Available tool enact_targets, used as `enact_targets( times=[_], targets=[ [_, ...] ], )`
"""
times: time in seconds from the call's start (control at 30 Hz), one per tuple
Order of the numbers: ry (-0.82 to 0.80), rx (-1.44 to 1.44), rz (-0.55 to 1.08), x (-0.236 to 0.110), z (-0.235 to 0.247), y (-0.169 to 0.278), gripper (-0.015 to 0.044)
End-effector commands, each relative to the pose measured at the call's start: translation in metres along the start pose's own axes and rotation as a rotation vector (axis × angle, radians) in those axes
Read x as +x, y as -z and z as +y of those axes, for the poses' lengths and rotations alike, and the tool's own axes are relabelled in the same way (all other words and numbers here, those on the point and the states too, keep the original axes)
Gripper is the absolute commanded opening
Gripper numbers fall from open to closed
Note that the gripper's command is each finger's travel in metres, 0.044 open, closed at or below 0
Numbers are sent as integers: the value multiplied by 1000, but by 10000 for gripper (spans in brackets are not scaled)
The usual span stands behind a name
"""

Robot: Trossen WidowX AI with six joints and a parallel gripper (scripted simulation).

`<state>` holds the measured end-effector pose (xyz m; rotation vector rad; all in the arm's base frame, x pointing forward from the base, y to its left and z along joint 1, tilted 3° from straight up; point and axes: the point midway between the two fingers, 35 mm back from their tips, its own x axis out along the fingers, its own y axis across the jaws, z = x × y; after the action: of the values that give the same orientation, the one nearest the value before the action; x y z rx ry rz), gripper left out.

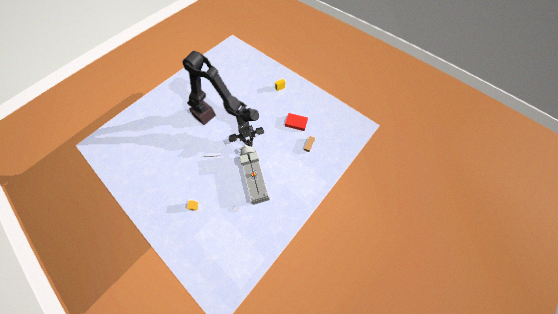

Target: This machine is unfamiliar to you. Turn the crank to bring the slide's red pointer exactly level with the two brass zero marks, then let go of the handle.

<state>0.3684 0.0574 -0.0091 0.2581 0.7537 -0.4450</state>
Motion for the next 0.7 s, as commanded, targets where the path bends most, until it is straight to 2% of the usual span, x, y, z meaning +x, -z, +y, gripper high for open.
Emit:
enact_targets(
  times=[0.0, 0.6, 0.67],
  targets=[
    [3, -6, 4, 1, -1, 0, 0],
    [0, 0, 0, 0, 0, 0, 0],
    [0, 0, 0, 0, 0, 0, 53]
  ],
)
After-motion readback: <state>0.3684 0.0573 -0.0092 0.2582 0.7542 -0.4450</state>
